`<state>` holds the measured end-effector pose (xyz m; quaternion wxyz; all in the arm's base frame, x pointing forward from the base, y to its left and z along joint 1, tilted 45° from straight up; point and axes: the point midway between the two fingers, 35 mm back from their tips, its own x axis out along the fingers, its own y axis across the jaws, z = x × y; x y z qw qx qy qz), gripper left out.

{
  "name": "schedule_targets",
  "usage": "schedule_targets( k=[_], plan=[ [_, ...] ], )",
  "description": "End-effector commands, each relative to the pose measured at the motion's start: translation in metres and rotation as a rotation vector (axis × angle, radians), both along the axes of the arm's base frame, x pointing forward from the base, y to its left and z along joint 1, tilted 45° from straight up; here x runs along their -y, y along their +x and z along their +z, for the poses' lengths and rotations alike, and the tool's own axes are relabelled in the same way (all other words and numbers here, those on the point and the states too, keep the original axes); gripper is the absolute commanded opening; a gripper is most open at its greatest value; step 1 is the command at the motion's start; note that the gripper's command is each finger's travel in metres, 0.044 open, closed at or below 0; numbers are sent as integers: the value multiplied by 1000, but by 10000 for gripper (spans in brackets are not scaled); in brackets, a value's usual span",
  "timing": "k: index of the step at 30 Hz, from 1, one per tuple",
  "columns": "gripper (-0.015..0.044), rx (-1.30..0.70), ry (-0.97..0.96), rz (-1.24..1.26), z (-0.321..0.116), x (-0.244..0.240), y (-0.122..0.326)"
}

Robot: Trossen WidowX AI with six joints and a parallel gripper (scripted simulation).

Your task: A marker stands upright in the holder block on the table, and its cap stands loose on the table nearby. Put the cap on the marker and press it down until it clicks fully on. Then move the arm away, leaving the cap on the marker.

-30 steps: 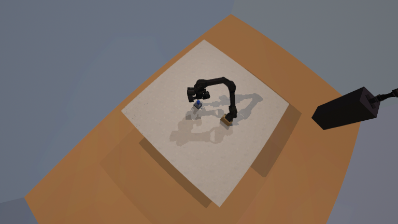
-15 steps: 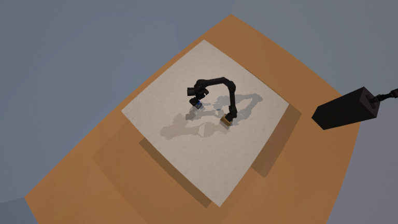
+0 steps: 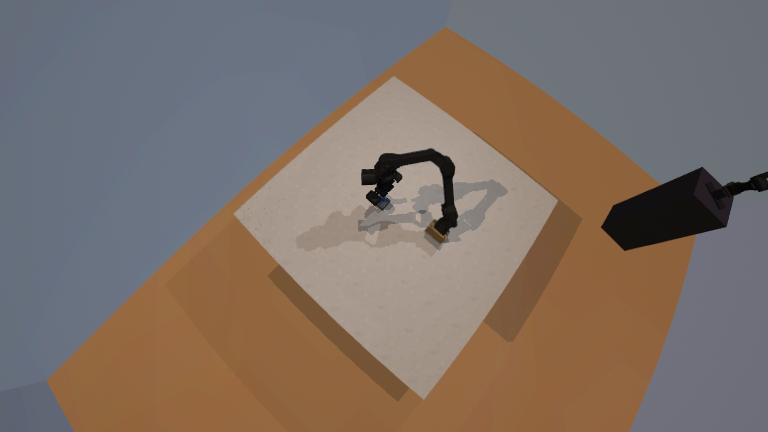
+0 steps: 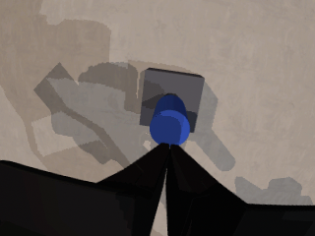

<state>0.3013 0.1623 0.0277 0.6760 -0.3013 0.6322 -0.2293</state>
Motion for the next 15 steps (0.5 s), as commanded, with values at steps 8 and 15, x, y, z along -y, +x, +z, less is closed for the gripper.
schedule_targets(
  k=[8, 15],
  plan=[
    [0, -1, -1, 5, -6, 6, 1],
    [0, -1, -1, 5, -14, 13, 2]
  ],
)
